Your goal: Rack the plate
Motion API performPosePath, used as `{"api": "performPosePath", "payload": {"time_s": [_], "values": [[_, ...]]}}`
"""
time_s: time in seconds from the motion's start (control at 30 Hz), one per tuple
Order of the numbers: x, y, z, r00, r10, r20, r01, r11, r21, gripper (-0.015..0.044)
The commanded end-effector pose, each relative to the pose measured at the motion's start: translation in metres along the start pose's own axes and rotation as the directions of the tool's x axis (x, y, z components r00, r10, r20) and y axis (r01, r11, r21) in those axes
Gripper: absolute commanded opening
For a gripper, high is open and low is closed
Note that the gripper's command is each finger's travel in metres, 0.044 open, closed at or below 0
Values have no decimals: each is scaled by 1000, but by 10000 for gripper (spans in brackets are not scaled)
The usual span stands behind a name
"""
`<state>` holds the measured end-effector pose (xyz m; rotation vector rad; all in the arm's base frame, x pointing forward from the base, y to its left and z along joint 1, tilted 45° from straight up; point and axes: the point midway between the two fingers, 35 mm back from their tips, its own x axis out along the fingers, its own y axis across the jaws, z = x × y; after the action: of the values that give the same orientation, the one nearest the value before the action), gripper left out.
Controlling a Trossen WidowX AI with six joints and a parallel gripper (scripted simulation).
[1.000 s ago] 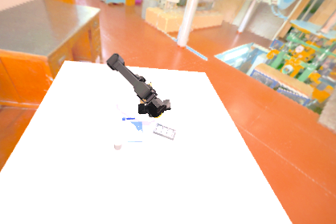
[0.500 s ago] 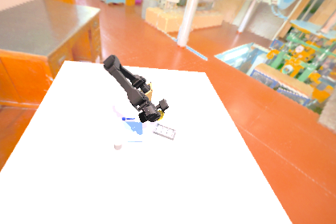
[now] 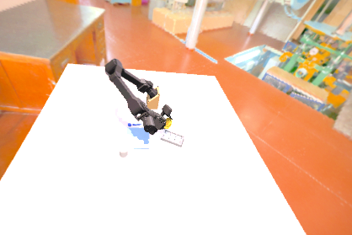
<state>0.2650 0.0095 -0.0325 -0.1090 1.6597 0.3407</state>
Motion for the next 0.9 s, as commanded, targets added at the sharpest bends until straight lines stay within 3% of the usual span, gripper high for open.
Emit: {"api": "performPosePath", "payload": {"time_s": [0.0,0.43,0.87], "values": [[1,-3,0,996,52,68,-45,994,-96,0],[5,-12,0,951,168,260,-59,923,-380,0],[1,-24,-4,859,236,454,99,794,-600,0]]}}
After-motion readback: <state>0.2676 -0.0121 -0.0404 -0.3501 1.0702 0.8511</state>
